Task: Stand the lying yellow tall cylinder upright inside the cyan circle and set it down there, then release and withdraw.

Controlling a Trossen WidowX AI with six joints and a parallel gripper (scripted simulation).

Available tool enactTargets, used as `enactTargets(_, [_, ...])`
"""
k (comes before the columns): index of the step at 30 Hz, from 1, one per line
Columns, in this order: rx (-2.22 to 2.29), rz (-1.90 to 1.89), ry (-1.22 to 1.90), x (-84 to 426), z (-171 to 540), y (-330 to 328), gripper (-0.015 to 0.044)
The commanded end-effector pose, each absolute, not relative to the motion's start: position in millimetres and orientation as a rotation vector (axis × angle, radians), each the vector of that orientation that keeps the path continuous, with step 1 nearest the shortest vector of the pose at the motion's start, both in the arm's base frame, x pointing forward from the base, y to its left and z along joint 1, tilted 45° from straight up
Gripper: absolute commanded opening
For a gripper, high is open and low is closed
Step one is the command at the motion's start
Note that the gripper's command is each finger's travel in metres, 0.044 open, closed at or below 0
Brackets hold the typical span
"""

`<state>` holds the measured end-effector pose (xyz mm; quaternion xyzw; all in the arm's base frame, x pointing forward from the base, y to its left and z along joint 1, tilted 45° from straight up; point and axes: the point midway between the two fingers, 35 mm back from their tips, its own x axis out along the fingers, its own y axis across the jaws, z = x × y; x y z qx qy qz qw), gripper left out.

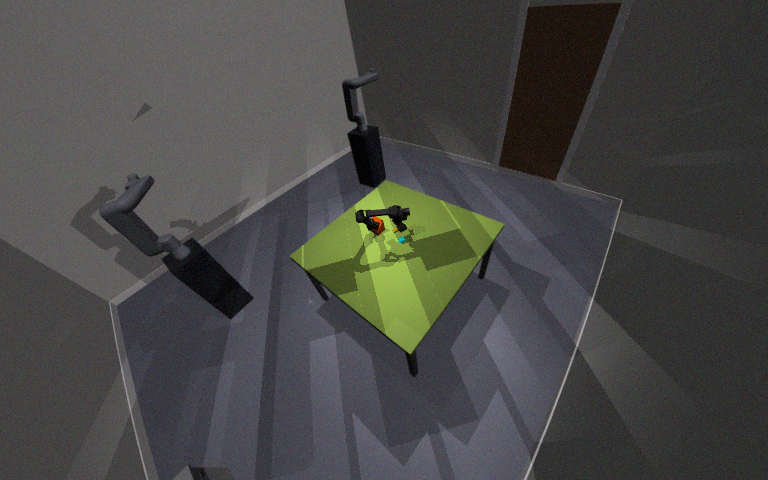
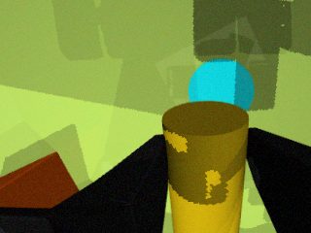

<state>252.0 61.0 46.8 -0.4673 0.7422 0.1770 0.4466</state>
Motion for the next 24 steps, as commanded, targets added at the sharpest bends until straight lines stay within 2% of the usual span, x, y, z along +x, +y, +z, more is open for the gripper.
enactTargets(1, [-1.134,0.464,1.835,249.3,45.1,59.9,0.0105])
enactTargets(24, [-0.987,0.586,1.778,243.2,39.3,54.8,0.0105])
